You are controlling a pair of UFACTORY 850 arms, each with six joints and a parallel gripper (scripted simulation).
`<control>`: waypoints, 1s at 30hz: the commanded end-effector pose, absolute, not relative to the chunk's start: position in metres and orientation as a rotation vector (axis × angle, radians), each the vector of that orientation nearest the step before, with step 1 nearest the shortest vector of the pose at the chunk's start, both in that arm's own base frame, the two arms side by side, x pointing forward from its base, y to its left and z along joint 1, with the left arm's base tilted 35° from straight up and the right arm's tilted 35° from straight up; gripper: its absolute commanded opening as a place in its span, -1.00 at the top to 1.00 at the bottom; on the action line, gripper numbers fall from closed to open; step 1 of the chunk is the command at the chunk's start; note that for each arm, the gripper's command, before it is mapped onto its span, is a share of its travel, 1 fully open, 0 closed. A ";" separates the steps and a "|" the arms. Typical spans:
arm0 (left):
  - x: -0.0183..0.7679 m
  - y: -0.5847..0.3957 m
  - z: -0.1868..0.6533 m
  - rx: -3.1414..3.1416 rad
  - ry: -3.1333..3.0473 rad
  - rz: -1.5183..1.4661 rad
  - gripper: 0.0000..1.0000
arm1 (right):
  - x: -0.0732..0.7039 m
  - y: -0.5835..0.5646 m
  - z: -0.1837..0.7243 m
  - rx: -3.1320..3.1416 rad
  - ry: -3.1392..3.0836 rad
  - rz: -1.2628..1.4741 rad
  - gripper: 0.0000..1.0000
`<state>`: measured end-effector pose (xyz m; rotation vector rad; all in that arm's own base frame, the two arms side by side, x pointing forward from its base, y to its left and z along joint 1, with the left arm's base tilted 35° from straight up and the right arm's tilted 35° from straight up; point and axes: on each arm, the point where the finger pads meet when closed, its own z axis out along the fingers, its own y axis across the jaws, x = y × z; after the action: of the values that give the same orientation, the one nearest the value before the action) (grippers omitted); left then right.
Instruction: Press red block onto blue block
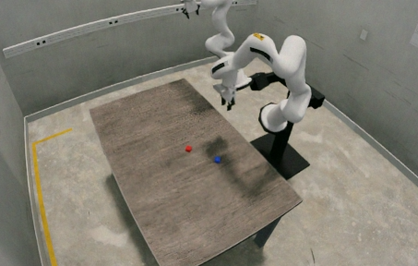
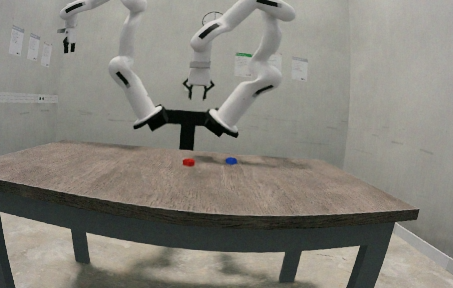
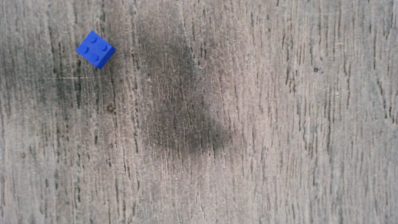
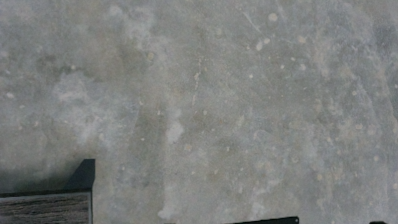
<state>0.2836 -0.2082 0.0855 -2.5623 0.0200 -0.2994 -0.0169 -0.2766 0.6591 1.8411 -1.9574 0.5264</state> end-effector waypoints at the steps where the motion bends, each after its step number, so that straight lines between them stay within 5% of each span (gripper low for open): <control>1: 0.278 -0.205 0.083 -2.563 0.020 -0.301 -0.18 | -0.017 -0.277 0.660 1.840 -1.956 0.528 -1.00; 17: 0.252 -0.188 0.074 -2.563 0.020 -0.301 -0.18 | -0.017 -0.277 0.660 1.840 -1.956 0.528 -1.00; 22: 0.329 -0.177 0.056 -2.563 -0.367 -0.412 -0.18 | -0.017 -0.277 0.660 1.840 -1.956 0.528 -1.00; 30: 0.329 -0.177 0.056 -2.563 -0.367 -0.412 -0.18 | -0.017 -0.277 0.660 1.840 -1.956 0.528 -1.00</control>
<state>0.3272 -0.1758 0.0566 -2.5617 -0.3625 -0.4047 -0.0169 -0.2766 0.6591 1.8411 -1.9574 0.5264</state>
